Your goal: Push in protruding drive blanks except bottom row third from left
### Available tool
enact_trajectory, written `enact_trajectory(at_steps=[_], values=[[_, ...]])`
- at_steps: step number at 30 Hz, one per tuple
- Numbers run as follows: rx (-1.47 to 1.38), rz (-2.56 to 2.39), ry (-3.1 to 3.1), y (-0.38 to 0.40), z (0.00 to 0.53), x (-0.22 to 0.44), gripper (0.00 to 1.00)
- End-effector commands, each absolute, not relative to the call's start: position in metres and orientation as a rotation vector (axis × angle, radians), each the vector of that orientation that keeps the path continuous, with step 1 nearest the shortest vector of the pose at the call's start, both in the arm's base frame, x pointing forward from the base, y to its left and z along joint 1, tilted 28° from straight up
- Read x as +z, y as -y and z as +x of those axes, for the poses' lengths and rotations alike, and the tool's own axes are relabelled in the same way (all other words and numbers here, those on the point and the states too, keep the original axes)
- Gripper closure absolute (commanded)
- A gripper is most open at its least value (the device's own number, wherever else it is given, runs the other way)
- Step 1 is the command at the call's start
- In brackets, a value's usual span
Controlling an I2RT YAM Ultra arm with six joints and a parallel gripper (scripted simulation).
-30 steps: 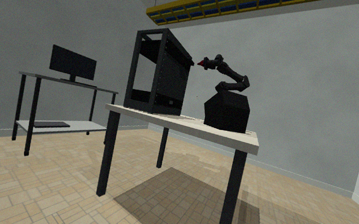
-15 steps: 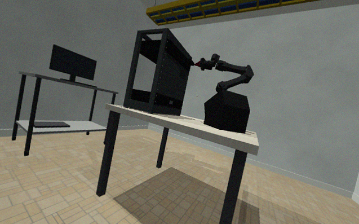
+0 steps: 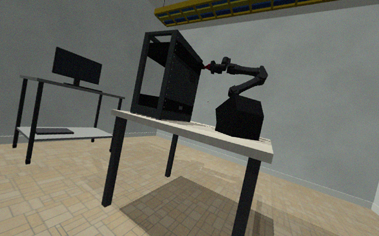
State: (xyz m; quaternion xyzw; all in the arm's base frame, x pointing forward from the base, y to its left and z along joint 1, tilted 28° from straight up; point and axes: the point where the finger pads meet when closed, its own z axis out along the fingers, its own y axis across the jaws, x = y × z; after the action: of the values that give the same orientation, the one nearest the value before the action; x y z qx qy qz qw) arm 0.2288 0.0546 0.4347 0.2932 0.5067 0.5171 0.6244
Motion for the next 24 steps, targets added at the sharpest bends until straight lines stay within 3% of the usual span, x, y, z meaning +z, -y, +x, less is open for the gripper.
enact_trajectory(at_steps=[1,24], values=[[1.223,0.635,-1.126,-0.056,0.22,0.456,1.0],[1.214,0.642,-1.14,-0.058,0.216,0.466,1.0]])
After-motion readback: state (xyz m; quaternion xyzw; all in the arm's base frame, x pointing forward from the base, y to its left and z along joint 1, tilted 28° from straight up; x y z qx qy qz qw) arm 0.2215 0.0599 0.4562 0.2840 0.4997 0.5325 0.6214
